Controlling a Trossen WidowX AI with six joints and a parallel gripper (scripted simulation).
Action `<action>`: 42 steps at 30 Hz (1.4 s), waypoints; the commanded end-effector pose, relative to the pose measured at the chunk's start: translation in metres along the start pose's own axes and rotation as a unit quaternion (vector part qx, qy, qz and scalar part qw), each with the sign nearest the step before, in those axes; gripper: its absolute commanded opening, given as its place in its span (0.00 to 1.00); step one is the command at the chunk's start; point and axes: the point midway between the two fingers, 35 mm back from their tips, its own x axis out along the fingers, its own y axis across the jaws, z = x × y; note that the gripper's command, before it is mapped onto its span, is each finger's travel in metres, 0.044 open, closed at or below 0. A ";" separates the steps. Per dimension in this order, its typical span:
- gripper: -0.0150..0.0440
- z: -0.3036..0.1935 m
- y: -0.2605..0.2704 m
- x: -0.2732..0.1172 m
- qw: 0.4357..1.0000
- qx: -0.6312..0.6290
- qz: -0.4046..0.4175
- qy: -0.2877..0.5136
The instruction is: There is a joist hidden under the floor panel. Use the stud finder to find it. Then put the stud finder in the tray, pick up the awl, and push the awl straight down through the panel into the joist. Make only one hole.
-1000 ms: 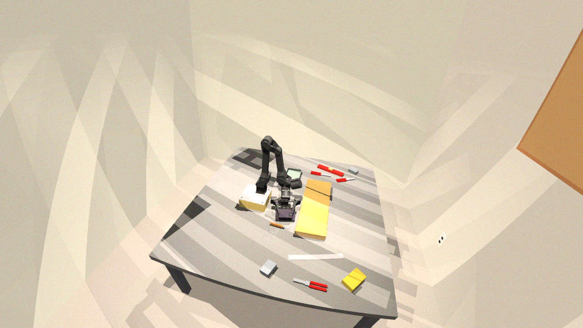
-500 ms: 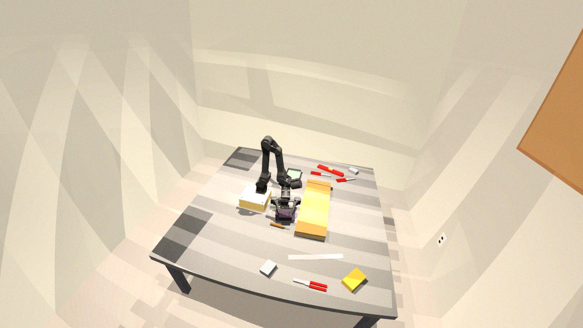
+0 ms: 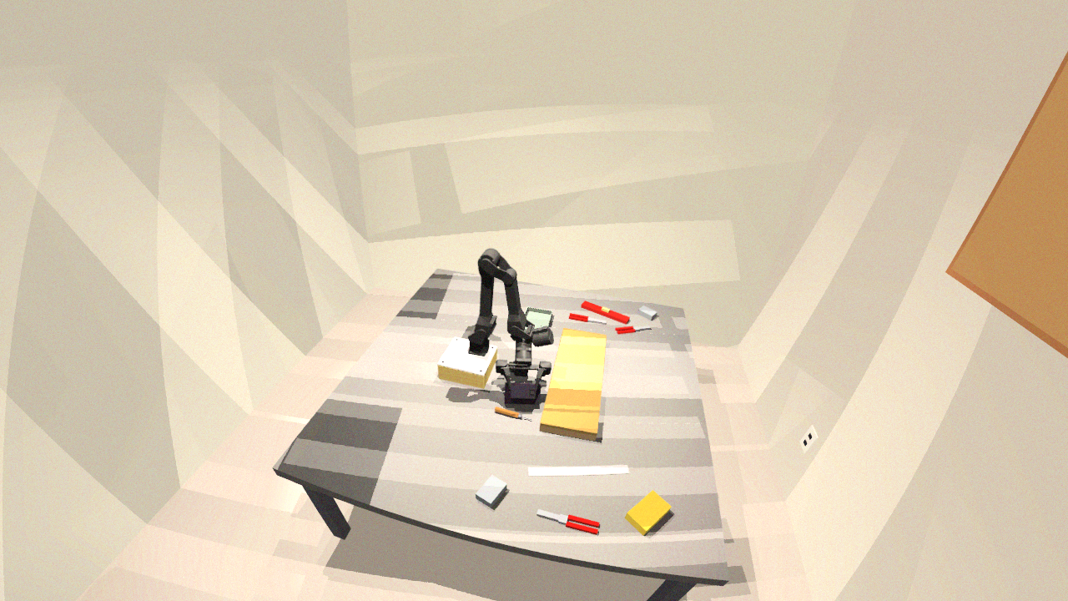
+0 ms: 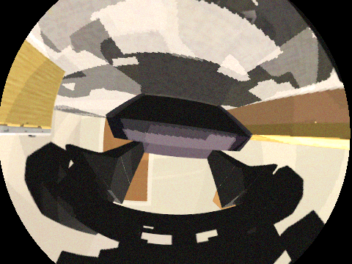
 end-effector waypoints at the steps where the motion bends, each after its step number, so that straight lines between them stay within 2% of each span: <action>1: 0.90 0.005 -0.001 -0.002 1.000 -0.005 -0.003 -0.008; 39: 0.90 0.001 0.000 -0.001 1.000 -0.001 -0.001 0.000; 42: 1.00 0.001 0.000 -0.002 1.000 -0.001 -0.001 0.000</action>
